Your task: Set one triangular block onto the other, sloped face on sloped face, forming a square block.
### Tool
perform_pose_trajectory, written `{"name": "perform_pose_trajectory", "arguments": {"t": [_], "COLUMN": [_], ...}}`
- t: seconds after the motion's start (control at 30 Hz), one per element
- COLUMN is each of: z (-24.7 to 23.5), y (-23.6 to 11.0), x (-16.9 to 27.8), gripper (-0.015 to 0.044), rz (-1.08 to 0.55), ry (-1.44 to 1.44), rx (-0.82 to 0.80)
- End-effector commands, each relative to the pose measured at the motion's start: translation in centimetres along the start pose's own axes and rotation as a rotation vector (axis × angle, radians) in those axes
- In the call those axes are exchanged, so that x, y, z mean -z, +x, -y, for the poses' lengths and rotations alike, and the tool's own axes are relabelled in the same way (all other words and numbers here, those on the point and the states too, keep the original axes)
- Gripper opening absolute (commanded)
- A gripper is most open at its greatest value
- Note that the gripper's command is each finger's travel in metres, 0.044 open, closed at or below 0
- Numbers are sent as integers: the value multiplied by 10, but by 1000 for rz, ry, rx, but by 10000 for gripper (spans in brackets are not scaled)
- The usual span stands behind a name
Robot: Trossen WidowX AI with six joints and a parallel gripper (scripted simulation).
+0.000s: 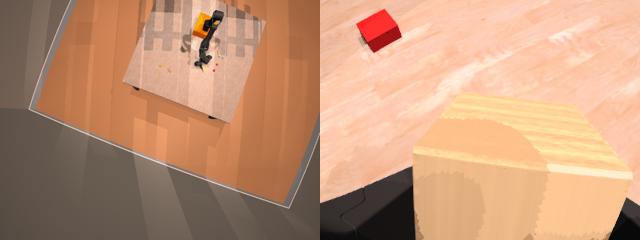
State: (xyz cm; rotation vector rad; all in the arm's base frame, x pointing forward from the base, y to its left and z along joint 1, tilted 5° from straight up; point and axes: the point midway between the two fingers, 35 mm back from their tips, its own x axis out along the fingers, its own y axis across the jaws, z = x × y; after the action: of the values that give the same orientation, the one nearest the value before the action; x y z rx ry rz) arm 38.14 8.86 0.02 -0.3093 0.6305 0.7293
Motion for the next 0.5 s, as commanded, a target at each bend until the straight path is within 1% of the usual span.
{"name": "perform_pose_trajectory", "arguments": {"t": [0.0,0.1,0.13,0.47], "z": [0,2,2,4], "y": [-2,-8,-11,-43], "x": [-2,-11,-15,-49], "gripper": [91,12,0,0], "rz": [0,0,0,0], "ry": [0,0,0,-1], "rx": [0,0,0,0]}}
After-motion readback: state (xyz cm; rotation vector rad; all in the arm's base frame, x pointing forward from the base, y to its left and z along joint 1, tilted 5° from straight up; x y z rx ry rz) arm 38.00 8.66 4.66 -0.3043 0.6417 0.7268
